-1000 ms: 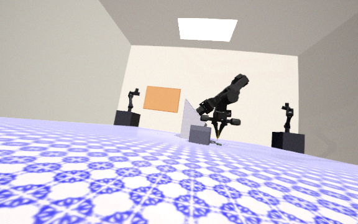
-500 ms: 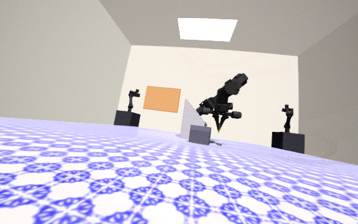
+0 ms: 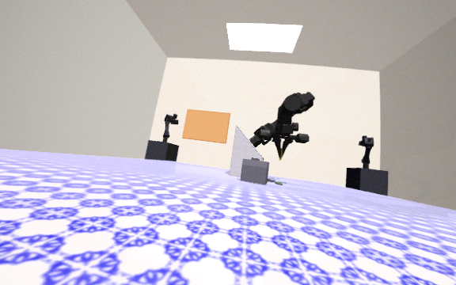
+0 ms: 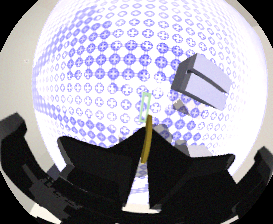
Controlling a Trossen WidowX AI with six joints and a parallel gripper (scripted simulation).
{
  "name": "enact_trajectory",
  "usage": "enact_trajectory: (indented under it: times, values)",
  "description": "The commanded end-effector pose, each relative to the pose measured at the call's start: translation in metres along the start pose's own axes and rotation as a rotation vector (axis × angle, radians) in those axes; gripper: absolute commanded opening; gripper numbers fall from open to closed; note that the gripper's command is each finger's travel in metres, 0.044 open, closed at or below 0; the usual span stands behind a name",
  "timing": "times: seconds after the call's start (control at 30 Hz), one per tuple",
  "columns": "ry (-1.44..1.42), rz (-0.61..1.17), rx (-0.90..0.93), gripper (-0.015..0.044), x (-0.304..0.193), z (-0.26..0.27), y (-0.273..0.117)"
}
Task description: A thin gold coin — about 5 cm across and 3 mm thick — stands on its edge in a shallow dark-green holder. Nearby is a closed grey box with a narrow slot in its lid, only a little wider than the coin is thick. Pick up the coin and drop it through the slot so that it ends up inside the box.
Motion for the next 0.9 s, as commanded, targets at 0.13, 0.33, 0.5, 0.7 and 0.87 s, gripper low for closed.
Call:
enact_trajectory:
  times: [0.13, 0.33, 0.5, 0.7, 0.87]
  values:
    - [-0.199, -0.004, 0.006, 0.0000, -0.0002, 0.0033, -0.0041]
    - [-0.408, -0.005, 0.005, 0.0000, -0.0003, 0.0042, -0.0043]
    - [-0.582, -0.005, 0.005, 0.0000, -0.0004, 0.0049, -0.0044]
    - [-0.790, -0.006, 0.004, 0.0000, -0.0006, 0.0057, -0.0045]
    - [-0.964, -0.006, 0.004, 0.0000, -0.0007, 0.0064, -0.0046]
Point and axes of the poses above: the point midway between the two fingers, 35 mm back from their tips, its own y axis out along the fingers, its own z axis across the jaws, x = y × z, the point moved 6 cm from there along -y, back along the fingers, and after that the axes turned 6 degrees about y, right-handed, at the moved point
